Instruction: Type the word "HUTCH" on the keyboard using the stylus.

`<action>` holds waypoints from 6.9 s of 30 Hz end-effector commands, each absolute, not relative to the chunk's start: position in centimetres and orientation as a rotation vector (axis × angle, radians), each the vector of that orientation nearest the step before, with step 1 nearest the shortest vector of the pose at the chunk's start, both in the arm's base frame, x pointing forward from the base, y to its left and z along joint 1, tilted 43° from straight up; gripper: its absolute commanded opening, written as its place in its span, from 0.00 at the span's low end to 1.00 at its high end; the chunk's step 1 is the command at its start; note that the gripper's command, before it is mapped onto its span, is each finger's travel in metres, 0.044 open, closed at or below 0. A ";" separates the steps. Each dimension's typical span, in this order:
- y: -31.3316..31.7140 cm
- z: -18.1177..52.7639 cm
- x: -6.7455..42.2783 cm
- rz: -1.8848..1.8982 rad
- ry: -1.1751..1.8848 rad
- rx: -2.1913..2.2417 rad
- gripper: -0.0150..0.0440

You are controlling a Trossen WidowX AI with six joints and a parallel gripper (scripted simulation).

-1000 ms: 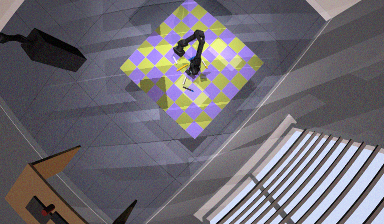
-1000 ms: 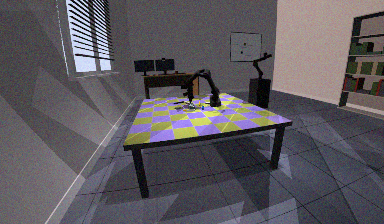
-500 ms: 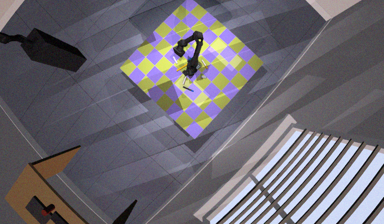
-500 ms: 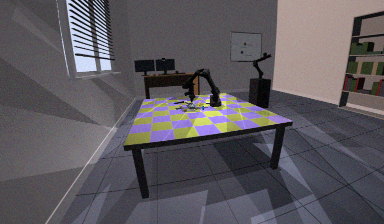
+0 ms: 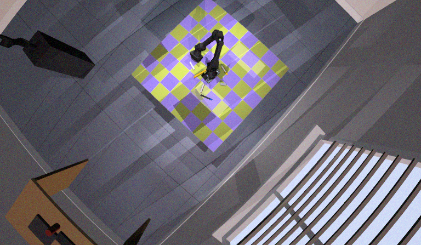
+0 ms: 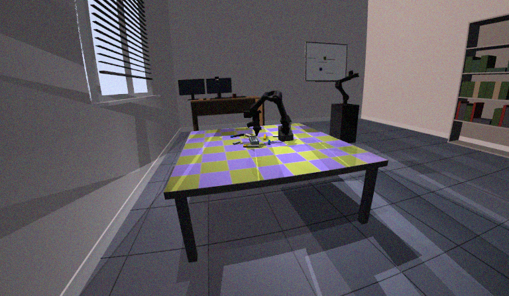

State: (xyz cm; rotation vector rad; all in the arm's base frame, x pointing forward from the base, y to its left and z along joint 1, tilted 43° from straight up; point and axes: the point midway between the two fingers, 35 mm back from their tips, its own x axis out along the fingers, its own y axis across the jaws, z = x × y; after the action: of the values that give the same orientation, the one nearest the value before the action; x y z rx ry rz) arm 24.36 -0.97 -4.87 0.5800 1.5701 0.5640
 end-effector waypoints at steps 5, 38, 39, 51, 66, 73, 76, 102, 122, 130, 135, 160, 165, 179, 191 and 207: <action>2.8 -1.7 24.3 0.584 1.565 0.579 0.25; -1.1 2.4 25.1 0.576 1.550 0.580 0.25; -1.1 2.4 25.1 0.576 1.550 0.580 0.25; -0.1 2.7 24.2 0.404 1.654 0.674 0.51; 4.0 3.5 18.3 -0.866 1.731 1.166 0.51; 4.4 3.3 15.5 -1.369 1.452 1.377 0.51; 4.4 3.3 15.4 -1.381 1.443 1.383 0.51; 5.4 2.3 15.3 -1.380 1.444 1.383 0.51; 6.6 1.0 15.3 -1.380 1.445 1.384 0.51; 7.1 0.5 15.2 -1.380 1.445 1.384 0.51; 7.3 0.3 15.2 -1.380 1.445 1.384 0.51; 8.4 -1.0 15.0 -1.378 1.443 1.379 0.42; 8.4 -1.0 15.0 -1.378 1.443 1.379 0.30; 7.1 0.4 15.4 -1.379 1.440 1.378 0.25; 5.2 2.5 15.6 -1.364 1.449 1.369 0.25; 4.2 3.4 18.2 -0.956 1.666 0.920 0.25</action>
State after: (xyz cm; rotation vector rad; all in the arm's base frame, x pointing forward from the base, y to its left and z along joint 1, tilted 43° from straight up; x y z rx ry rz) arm 17.85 4.42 3.32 0.9896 1.6408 -1.0123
